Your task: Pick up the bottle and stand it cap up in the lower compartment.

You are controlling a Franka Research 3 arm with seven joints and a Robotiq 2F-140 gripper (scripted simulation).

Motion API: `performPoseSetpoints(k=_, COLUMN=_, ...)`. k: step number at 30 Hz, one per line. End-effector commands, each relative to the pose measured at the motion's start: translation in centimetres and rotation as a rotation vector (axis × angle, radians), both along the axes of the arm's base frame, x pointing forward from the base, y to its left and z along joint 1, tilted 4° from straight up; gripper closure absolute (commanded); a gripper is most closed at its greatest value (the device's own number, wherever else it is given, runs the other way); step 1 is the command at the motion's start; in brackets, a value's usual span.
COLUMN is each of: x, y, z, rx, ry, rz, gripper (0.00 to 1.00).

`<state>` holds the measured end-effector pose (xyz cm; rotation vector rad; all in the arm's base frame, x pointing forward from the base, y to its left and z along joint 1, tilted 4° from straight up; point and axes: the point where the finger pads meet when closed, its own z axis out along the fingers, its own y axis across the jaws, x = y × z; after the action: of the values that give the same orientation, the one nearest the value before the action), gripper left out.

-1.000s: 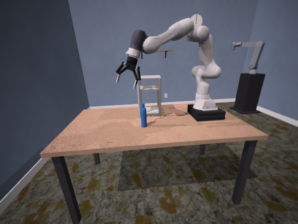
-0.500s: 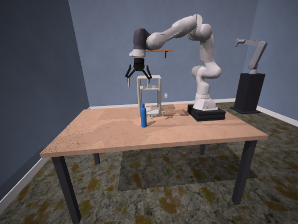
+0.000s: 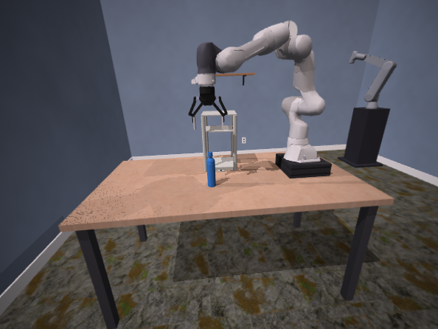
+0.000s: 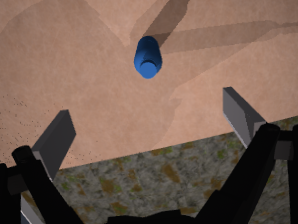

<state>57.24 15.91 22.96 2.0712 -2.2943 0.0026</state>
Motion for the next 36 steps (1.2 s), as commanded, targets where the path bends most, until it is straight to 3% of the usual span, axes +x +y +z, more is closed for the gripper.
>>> performPoseSetpoints(k=1, x=-0.31, y=-0.16, z=-0.08, rx=-0.005, ry=0.01, rz=0.021, gripper=0.0)
performPoseSetpoints(k=16, x=-0.31, y=-0.16, z=-0.08, rx=-0.005, ry=0.01, rz=0.021, gripper=0.0)
performPoseSetpoints(k=17, x=-0.31, y=-0.16, z=-0.08, rx=-0.005, ry=0.009, rz=0.022, gripper=0.6)
performPoseSetpoints(k=22, x=-0.27, y=-0.15, z=-0.11, rx=-0.026, ry=-0.009, rz=0.044, gripper=0.6)
performPoseSetpoints(k=36, x=-0.09, y=0.13, z=-0.32, rx=-0.337, ry=-0.275, rz=0.379, gripper=0.6)
